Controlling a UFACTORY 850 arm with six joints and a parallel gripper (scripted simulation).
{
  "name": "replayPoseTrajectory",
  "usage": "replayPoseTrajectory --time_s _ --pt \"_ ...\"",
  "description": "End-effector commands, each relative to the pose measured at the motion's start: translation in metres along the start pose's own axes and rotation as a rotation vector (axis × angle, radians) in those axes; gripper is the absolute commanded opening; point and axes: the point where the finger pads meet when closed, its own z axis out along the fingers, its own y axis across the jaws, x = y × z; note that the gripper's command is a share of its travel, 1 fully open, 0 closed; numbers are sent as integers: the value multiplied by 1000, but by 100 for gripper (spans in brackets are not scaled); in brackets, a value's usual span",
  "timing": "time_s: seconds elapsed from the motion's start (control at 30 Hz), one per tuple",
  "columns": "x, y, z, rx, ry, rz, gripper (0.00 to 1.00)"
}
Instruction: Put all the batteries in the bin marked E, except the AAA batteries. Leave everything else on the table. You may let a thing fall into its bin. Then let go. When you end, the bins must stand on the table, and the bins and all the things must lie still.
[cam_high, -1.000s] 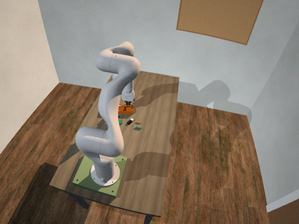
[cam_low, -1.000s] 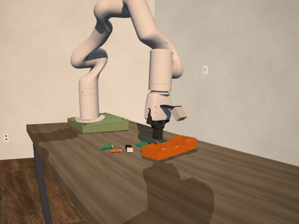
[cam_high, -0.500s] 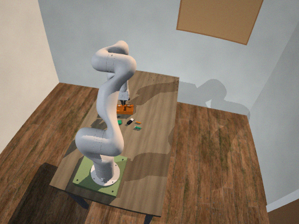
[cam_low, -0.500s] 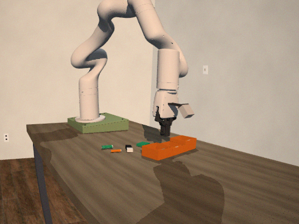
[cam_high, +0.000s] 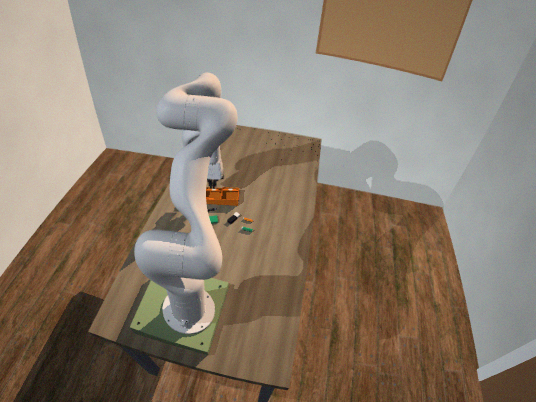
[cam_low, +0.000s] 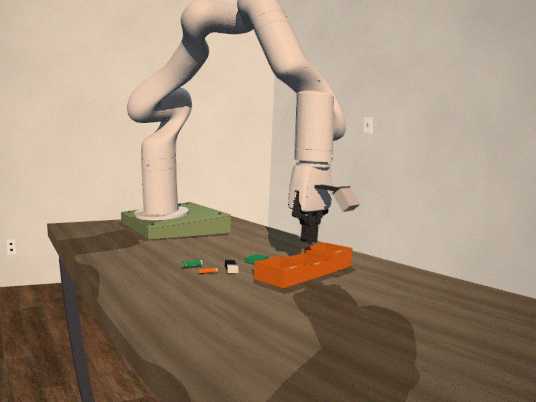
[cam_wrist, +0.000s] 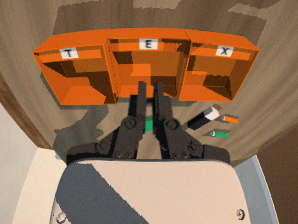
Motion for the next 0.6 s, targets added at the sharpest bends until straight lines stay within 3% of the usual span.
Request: replayPoseTrajectory --time_s 0.0,0.57 --pt "1 -1 8 0 1 0 7" --pt "1 -1 48 0 1 0 7"
